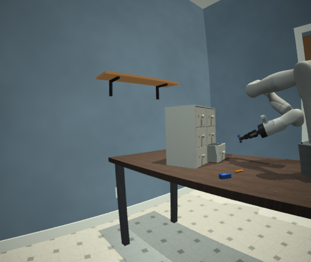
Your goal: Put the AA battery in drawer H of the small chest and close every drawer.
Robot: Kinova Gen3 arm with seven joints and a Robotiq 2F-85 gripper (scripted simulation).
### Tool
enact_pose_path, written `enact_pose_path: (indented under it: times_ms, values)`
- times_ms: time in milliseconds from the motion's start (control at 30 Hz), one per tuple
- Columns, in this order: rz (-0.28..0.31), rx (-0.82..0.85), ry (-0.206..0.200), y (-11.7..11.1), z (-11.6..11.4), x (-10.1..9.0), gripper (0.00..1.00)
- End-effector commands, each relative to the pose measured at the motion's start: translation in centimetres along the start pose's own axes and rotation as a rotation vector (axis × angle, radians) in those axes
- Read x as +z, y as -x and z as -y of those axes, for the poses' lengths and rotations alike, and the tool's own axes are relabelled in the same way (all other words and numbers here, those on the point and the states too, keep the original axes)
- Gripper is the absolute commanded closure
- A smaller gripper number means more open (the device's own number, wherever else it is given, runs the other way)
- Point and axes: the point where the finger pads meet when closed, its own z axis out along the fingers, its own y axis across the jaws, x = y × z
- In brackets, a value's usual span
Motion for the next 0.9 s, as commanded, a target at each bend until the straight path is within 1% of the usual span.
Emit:
enact_pose_path:
  times_ms: [0, 500, 733, 867]
  values:
    - [-0.001, 0.0, 0.001, -0.02, -0.02, -0.02, 0.91]
    - [-0.001, 0.0, 0.001, -0.05, -0.03, 0.09, 0.91]
    - [-0.001, 0.0, 0.001, -0.19, -0.03, 0.45, 0.91]
    - [-0.001, 0.0, 0.001, -0.38, -0.03, 0.98, 0.91]
